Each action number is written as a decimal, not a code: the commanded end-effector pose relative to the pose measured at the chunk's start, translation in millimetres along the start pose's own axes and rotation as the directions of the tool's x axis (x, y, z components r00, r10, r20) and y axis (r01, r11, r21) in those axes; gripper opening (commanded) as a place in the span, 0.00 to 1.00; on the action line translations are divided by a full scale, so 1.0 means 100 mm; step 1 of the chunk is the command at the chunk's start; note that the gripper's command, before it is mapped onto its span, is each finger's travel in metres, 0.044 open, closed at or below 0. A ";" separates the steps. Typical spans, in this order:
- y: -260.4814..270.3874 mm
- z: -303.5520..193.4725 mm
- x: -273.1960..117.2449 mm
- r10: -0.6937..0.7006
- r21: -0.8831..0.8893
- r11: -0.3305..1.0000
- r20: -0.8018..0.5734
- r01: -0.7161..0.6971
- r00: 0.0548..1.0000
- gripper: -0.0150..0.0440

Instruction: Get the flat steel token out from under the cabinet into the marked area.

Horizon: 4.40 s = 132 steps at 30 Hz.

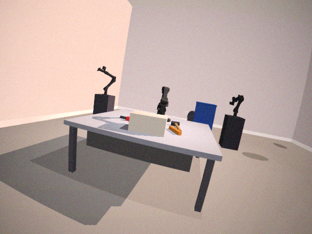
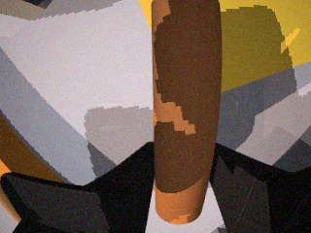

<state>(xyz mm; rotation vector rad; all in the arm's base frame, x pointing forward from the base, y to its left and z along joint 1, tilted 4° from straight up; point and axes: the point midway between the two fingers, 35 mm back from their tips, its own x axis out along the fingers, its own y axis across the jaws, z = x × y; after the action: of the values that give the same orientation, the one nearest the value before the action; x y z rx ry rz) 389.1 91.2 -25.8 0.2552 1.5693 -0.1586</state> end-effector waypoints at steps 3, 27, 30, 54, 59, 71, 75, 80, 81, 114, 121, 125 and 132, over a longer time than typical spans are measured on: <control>0.01 -0.08 0.01 -0.001 0.001 1.000 -0.003 0.001 1.000 0.25; 0.01 -0.33 0.01 -0.001 0.002 1.000 -0.005 0.001 1.000 0.25; 0.01 -0.36 0.01 -0.001 0.002 1.000 -0.005 0.001 1.000 0.25; 0.01 -0.63 0.02 -0.001 0.002 1.000 -0.007 0.001 1.000 0.25; 0.01 -0.69 0.02 -0.001 0.002 1.000 -0.008 0.001 1.000 0.25; 0.02 -0.84 0.02 -0.001 0.002 1.000 -0.009 0.001 1.000 0.25; 0.02 -0.89 0.02 -0.001 0.002 1.000 -0.010 0.001 1.000 0.25; 0.02 -0.96 0.02 -0.001 0.002 1.000 -0.010 0.001 1.000 0.25; 0.02 -0.97 0.02 -0.001 0.002 1.000 -0.010 0.001 1.000 0.25; 0.04 -1.44 0.02 0.000 0.002 1.000 -0.014 0.000 1.000 0.25; 0.05 -1.55 0.02 0.000 0.002 1.000 -0.015 0.000 1.000 0.25; 0.05 -1.62 0.02 0.000 0.002 1.000 -0.016 0.000 1.000 0.25; 0.06 -1.73 0.02 0.000 0.002 1.000 -0.017 0.000 1.000 0.25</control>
<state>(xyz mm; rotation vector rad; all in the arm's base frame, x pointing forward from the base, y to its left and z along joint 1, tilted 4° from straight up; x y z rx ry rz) 230.9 140.8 -23.7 0.2591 1.5804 -0.1574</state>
